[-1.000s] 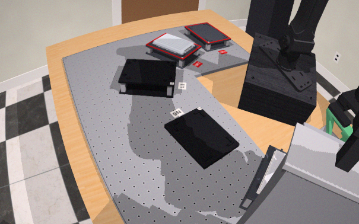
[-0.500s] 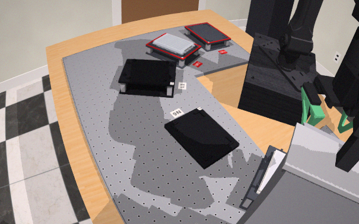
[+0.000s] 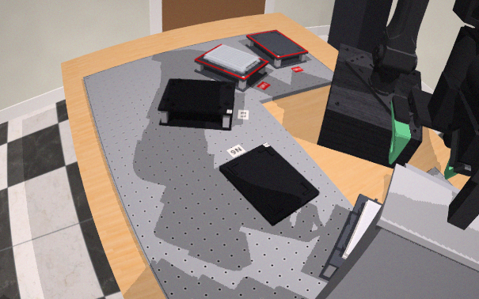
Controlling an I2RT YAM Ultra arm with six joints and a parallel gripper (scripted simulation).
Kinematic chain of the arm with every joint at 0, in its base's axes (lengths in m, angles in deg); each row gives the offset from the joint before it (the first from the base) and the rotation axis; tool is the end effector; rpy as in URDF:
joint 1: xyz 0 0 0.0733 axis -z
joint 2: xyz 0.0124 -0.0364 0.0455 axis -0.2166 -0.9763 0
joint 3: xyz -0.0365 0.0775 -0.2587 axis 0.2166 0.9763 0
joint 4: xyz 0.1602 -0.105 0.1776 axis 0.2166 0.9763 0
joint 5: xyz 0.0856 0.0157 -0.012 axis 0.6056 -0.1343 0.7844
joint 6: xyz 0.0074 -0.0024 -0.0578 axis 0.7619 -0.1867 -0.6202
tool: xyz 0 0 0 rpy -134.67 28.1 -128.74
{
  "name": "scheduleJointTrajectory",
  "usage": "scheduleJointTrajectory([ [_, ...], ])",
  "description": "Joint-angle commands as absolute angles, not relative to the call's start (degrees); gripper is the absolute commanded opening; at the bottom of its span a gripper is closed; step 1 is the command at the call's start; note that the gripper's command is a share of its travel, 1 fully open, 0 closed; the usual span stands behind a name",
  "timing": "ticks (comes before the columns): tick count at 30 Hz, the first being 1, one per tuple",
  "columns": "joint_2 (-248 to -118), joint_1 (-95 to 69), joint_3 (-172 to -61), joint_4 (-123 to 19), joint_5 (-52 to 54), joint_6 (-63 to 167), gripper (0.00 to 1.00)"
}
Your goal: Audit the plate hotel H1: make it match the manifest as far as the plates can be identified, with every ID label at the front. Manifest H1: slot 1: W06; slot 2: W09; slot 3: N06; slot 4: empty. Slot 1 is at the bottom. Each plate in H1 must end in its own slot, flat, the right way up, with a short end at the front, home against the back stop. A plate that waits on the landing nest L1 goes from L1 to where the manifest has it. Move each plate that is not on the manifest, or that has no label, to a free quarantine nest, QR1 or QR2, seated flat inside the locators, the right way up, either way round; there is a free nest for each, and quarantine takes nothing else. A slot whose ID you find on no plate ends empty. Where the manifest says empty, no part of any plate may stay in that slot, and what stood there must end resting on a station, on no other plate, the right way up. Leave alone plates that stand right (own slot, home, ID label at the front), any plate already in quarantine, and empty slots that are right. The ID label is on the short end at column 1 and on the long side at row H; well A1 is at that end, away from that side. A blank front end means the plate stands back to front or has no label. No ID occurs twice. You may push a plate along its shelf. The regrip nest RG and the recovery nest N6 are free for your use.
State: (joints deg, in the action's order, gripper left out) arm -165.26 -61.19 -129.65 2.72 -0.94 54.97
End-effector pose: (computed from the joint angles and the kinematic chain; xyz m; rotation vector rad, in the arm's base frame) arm 0.1849 0.2097 0.3131 -1.1346 2.6858 0.1033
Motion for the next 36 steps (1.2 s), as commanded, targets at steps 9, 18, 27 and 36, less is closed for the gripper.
scheduleJointTrajectory([
  [9, -163.69, -61.09, -130.56, 2.32, -0.43, 69.76, 1.00],
  [18, -166.38, -60.67, -123.55, -4.08, -0.44, 70.05, 1.00],
  [27, -167.61, -60.45, -119.47, -9.28, -0.40, 69.62, 1.00],
  [36, -169.44, -60.29, -115.37, -15.22, -0.39, 69.21, 1.00],
])
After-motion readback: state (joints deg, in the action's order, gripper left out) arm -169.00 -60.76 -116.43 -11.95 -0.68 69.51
